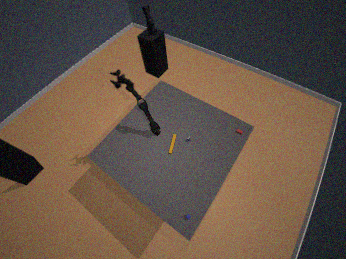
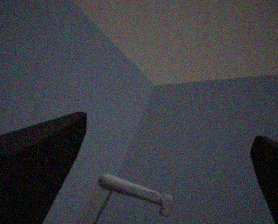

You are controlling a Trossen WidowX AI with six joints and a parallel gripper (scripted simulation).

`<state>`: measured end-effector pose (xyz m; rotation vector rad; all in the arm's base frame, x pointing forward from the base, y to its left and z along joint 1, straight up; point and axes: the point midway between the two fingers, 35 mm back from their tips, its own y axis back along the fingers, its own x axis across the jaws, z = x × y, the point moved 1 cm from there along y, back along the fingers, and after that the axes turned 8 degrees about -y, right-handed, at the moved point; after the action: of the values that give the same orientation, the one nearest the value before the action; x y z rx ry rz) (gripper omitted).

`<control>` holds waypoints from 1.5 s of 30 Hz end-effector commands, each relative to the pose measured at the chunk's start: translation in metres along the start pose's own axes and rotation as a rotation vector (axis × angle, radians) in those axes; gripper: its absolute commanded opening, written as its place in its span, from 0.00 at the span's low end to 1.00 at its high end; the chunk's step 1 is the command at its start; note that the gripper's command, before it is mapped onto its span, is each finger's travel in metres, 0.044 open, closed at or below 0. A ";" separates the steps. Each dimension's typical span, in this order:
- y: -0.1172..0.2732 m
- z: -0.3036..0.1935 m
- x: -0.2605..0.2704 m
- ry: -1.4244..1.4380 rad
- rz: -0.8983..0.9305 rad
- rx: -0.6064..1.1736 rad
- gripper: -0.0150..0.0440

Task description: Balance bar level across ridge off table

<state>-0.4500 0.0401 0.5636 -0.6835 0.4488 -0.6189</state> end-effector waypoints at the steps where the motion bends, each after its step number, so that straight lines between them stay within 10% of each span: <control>1: 0.000 0.000 0.000 0.000 -0.001 0.000 0.89; 45: 0.228 0.165 -0.122 -0.023 -0.852 0.007 0.79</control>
<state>-0.3687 0.3167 0.5482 -0.8443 0.1408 -1.3599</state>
